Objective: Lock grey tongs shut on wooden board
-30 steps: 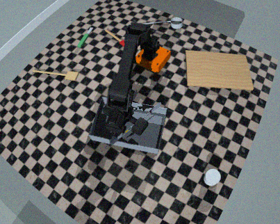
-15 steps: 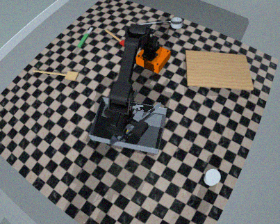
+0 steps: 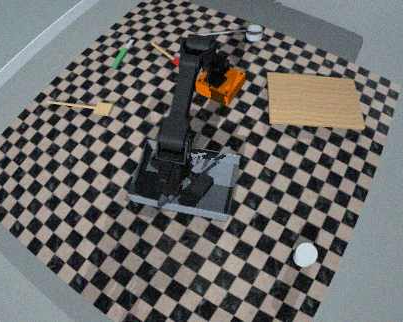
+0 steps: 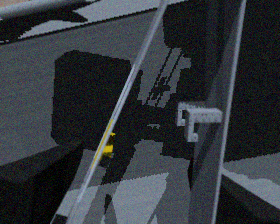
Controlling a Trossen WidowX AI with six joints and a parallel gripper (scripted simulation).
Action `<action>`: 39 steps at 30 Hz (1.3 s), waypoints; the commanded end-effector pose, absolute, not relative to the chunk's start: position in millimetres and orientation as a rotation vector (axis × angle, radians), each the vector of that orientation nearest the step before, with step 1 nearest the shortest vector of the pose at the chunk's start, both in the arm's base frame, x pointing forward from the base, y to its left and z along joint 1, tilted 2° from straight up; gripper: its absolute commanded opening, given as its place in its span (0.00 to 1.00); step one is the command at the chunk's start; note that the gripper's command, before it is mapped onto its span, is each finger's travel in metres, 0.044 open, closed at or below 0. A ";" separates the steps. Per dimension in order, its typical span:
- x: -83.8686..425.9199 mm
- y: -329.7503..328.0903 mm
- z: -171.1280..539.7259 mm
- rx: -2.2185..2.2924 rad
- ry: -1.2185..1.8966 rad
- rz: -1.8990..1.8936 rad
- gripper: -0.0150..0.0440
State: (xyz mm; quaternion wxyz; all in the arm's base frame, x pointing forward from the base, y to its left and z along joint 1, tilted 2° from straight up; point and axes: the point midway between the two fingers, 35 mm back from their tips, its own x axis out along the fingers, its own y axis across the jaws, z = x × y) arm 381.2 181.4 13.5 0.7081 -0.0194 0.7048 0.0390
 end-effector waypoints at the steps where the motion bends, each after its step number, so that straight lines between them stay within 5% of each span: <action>1: 381.2 181.3 13.8 -0.044 1.565 0.086 0.73; 39: 381.2 181.3 13.8 -0.044 1.565 0.086 0.30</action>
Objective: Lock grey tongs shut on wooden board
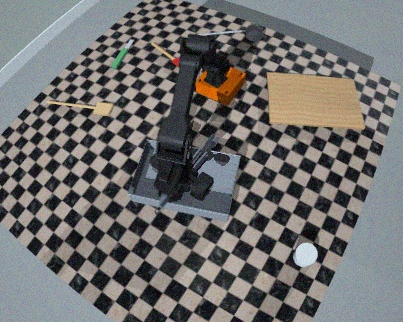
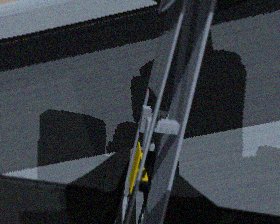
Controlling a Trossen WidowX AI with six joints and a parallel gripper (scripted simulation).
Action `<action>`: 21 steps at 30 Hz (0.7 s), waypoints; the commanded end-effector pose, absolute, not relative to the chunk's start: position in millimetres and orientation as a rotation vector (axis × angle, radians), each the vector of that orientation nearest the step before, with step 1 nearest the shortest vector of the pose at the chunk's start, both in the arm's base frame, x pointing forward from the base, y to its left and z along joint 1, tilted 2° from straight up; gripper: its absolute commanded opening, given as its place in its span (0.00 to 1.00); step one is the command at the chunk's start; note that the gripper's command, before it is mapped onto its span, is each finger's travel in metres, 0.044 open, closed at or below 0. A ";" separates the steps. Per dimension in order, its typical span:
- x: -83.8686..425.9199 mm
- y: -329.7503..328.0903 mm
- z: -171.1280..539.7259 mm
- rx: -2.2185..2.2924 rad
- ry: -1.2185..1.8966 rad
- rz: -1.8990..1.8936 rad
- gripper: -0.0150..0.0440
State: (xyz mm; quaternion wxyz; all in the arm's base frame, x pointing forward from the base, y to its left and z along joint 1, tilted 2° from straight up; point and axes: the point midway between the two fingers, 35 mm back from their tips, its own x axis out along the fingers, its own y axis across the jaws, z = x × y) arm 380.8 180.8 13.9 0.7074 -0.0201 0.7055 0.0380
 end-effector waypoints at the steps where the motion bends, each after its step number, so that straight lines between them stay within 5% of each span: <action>1: 381.2 181.3 13.8 -0.044 1.565 0.086 0.29; 8: 381.2 181.3 13.8 -0.044 1.565 0.086 0.01; 21: 386.3 181.6 103.8 -0.043 1.567 0.080 0.00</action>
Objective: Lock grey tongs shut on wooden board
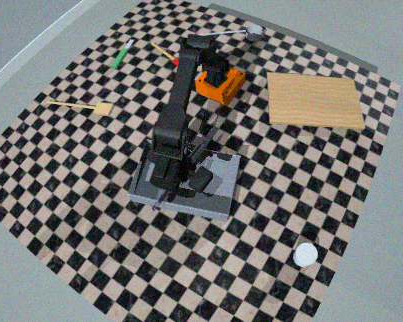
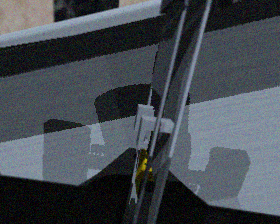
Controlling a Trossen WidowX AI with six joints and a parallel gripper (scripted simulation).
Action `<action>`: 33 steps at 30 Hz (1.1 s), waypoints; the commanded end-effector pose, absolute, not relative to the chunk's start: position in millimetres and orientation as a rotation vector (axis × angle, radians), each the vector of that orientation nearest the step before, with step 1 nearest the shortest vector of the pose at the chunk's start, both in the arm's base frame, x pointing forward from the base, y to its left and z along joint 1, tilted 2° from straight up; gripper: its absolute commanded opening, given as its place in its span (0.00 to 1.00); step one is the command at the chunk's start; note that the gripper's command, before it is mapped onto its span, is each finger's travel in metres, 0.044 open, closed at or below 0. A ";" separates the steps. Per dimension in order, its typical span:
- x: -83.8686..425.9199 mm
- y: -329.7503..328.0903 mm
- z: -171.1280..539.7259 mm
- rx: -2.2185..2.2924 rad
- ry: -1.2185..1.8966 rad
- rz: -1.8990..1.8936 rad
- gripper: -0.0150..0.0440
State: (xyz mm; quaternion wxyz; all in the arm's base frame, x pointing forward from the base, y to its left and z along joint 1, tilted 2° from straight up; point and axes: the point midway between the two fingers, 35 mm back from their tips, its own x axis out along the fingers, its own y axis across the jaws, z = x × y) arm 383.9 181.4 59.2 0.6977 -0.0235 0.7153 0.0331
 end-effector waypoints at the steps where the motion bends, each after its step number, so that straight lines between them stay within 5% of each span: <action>1: 384.7 180.4 118.7 -0.043 1.567 0.079 0.00; 17: 379.1 181.8 139.0 -0.039 1.571 0.076 0.00; 33: 315.7 266.3 142.5 0.052 1.574 -0.008 0.00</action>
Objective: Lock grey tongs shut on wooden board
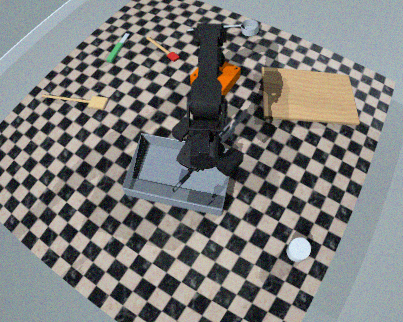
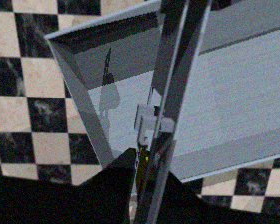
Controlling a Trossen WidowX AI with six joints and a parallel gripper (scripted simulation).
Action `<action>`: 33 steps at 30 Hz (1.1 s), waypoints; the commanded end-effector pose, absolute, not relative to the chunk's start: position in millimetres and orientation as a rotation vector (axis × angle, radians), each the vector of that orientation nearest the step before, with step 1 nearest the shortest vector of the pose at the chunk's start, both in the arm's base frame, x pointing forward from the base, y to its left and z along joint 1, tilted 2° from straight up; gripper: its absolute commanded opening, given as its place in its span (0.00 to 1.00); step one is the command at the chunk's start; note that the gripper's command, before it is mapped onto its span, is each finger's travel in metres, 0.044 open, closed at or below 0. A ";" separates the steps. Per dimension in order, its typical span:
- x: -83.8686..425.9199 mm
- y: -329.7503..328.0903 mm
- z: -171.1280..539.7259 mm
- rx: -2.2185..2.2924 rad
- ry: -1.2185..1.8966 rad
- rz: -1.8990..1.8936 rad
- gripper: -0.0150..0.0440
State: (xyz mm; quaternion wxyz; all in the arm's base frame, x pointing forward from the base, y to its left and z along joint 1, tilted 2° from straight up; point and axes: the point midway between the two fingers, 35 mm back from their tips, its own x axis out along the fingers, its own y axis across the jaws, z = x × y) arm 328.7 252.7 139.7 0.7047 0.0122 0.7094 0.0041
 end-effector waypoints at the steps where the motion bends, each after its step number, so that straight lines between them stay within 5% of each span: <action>1: 310.6 271.4 142.7 0.059 1.574 -0.014 0.00; 33: 122.7 377.4 148.8 0.270 1.583 -0.214 0.00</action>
